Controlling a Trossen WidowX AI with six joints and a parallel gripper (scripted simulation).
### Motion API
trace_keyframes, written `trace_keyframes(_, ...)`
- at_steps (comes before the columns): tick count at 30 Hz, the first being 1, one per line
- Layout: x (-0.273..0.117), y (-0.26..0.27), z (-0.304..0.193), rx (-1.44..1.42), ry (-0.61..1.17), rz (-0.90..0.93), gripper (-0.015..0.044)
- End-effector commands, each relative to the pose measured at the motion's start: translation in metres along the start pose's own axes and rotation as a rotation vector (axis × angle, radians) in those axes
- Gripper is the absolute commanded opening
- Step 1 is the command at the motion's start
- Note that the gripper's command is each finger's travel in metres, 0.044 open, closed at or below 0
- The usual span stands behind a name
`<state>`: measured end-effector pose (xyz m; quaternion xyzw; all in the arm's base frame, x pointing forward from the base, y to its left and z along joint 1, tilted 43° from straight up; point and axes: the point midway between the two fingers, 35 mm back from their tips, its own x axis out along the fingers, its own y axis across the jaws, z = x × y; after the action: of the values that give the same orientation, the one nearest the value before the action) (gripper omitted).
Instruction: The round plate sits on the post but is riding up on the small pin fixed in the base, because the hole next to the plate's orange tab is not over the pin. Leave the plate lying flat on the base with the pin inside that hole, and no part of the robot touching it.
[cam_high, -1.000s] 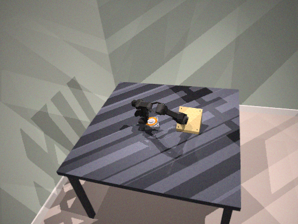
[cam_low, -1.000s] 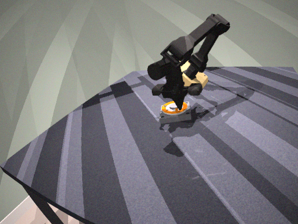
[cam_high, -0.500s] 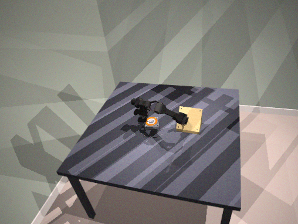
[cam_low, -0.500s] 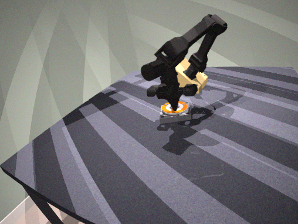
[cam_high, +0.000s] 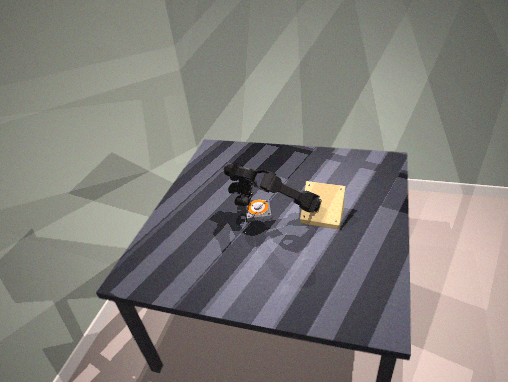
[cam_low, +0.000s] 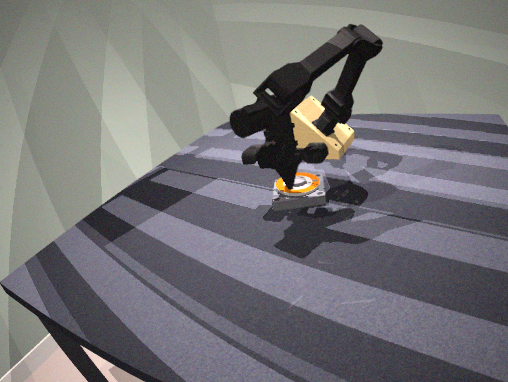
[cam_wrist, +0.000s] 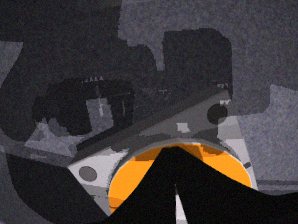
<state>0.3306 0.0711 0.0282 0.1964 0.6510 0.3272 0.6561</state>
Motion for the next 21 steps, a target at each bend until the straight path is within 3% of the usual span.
trace_keyframes(1, 0.002, -0.007, -0.001, 0.002, 0.010, -0.005, 0.0000)
trace_keyframes(21, -0.001, -0.034, -0.012, 0.002, 0.011, -0.007, 0.0000)
